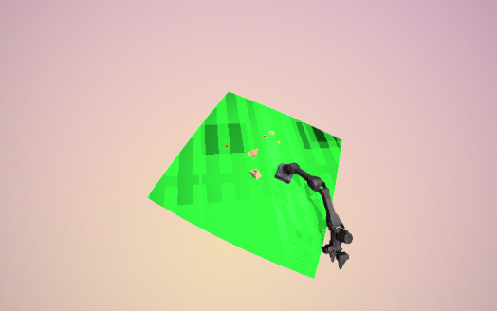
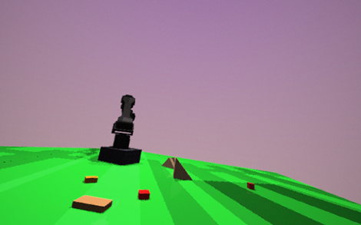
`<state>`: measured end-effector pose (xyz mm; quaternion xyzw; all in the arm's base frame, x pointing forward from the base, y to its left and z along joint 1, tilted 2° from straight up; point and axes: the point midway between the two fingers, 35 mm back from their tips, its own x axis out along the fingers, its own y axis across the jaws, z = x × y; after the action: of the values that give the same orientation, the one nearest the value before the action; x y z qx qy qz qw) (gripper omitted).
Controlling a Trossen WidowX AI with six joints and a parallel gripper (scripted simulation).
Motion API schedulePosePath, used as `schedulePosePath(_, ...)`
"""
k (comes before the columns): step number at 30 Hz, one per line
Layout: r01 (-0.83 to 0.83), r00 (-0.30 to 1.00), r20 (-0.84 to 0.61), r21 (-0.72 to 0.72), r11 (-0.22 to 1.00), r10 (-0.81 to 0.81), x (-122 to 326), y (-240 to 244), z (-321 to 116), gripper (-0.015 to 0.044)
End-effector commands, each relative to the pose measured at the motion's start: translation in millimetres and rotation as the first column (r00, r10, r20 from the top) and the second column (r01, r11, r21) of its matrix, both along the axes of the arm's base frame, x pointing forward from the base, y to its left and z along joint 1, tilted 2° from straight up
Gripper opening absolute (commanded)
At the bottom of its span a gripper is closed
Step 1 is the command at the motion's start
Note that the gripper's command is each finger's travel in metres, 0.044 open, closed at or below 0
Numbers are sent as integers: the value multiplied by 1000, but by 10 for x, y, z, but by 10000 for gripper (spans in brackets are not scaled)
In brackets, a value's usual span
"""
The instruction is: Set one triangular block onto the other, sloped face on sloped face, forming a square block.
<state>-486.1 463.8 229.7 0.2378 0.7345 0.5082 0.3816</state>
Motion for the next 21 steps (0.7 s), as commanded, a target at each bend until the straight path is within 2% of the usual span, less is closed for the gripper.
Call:
schedulePosePath(1,60,992,109,-21,998,-58,574,409,-167,440)
schedulePosePath(11,213,920,360,-126,969,-155,2196,1109,-708,440)
schedulePosePath(21,338,827,542,-268,902,-149,3870,1187,-1191,440)
